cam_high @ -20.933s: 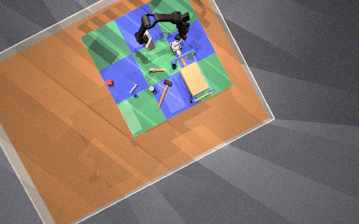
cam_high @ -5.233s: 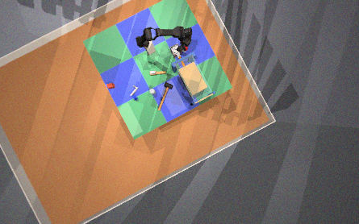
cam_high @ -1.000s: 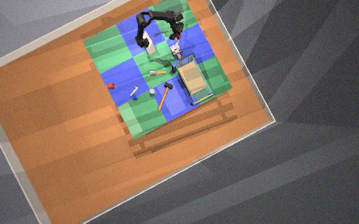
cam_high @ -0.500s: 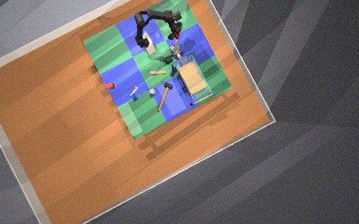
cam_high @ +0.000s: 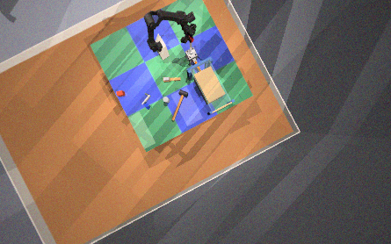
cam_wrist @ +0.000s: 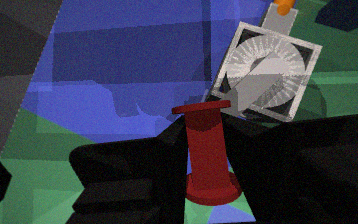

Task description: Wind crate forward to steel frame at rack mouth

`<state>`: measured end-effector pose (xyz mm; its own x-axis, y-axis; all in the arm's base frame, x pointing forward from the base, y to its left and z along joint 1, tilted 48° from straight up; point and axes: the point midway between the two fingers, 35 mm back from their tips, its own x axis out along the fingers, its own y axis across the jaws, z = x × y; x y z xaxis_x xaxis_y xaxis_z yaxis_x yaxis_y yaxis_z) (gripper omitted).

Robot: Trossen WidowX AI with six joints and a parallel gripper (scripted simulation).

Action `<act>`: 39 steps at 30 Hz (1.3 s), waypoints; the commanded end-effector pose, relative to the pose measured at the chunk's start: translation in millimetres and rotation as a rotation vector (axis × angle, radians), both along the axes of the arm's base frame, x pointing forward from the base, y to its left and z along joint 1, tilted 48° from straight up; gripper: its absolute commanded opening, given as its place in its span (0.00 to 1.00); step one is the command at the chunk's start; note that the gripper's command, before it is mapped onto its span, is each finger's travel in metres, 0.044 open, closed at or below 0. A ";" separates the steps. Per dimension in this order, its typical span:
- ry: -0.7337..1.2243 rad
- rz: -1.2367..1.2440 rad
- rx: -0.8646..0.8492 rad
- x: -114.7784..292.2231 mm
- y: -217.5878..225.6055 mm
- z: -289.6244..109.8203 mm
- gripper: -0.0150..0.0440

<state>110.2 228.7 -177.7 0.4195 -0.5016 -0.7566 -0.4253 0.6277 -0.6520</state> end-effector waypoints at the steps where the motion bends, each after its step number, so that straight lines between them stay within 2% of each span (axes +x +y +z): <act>1: 0.015 0.005 -0.024 -7.9 -9.3 5.7 0.25; 39: 0.015 0.005 -0.027 -14.0 -39.4 36.1 0.25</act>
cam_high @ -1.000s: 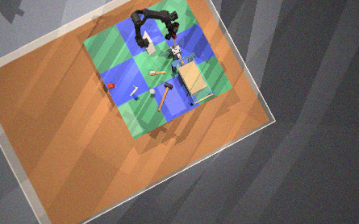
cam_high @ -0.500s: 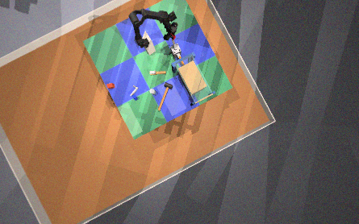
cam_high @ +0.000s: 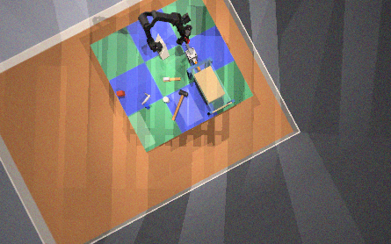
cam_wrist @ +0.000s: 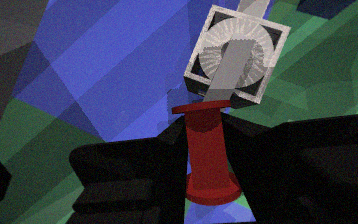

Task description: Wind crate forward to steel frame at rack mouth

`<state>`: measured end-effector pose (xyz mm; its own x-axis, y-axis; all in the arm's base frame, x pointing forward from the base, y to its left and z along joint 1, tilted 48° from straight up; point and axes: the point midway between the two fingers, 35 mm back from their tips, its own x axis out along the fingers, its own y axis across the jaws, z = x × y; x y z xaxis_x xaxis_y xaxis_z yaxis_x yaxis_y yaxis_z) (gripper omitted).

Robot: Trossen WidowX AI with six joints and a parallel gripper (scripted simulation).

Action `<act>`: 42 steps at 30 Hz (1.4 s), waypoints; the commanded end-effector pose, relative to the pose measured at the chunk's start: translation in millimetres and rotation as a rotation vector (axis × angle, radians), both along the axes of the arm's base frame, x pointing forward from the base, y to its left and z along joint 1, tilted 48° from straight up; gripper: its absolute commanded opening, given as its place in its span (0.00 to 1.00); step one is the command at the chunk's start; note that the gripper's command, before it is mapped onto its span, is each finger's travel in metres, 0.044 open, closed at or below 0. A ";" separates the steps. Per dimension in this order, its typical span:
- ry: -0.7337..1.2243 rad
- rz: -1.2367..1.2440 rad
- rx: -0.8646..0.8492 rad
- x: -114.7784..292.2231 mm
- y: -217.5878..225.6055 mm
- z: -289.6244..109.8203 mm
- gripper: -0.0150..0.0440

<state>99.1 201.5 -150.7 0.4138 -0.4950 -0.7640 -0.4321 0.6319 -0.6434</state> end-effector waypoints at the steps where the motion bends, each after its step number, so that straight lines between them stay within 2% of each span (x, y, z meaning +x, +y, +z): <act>1: 0.006 0.003 -0.035 -2.7 -13.1 10.1 0.25; 8: 0.006 0.003 -0.036 2.0 -28.2 26.0 0.25; 42: 0.005 0.003 -0.039 21.5 -51.5 51.1 0.25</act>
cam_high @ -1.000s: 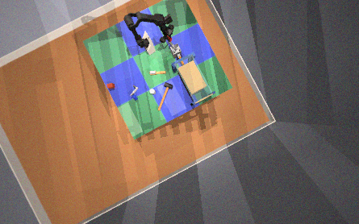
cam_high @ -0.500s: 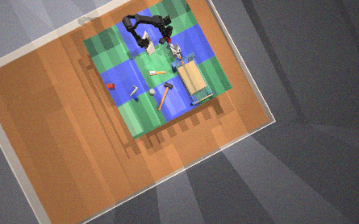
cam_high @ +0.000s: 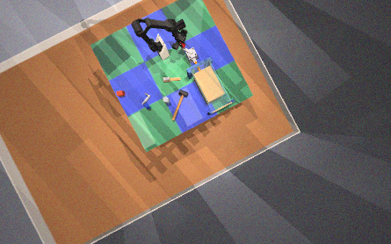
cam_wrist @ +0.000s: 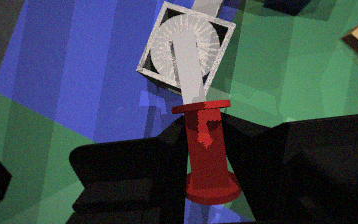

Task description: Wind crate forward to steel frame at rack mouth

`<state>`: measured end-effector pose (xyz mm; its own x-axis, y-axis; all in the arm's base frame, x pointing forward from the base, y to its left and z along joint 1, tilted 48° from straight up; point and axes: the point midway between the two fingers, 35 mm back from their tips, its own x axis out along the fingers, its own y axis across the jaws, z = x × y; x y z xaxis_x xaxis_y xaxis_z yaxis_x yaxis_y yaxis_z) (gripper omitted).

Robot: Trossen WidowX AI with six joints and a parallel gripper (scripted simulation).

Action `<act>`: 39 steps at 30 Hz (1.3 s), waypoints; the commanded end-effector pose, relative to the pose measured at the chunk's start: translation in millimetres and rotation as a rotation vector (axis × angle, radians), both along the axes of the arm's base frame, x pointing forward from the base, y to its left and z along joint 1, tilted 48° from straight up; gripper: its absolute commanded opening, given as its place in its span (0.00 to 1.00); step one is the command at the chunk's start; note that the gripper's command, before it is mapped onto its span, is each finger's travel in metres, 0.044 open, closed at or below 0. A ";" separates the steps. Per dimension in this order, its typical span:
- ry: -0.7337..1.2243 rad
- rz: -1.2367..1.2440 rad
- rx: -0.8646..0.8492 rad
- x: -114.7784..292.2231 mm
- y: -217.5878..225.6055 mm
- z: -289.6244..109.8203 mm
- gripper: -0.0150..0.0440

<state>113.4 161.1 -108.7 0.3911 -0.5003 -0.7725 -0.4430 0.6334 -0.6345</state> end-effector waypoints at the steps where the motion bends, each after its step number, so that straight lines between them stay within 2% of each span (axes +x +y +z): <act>1: -0.020 0.011 -0.036 7.8 -11.5 9.6 0.25; 39: -0.022 0.011 -0.038 43.2 -28.6 29.5 0.25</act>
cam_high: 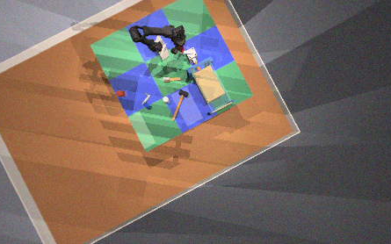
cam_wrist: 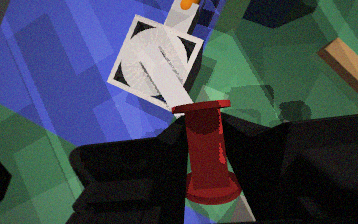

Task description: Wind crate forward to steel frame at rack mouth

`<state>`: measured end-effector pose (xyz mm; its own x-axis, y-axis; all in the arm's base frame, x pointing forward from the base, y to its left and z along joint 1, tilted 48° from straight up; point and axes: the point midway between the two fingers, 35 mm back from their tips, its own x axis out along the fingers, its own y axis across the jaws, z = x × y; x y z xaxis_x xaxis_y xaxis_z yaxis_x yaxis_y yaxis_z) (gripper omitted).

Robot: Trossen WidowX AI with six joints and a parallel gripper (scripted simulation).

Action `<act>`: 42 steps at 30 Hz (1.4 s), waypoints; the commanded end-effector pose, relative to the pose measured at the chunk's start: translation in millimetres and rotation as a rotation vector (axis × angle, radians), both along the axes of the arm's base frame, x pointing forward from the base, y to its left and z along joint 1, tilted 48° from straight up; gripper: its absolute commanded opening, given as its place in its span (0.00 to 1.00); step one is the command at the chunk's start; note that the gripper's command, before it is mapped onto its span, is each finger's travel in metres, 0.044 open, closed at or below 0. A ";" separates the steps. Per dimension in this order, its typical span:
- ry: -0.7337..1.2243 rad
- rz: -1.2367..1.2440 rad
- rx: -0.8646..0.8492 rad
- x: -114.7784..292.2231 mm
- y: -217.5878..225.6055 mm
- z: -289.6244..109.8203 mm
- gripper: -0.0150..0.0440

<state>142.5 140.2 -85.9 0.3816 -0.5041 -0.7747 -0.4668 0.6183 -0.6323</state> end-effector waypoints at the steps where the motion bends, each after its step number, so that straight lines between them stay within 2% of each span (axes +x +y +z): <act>1: -0.045 -0.004 -0.025 15.4 -8.2 7.1 0.25; 42: -0.048 -0.004 -0.027 61.6 -12.9 14.5 0.25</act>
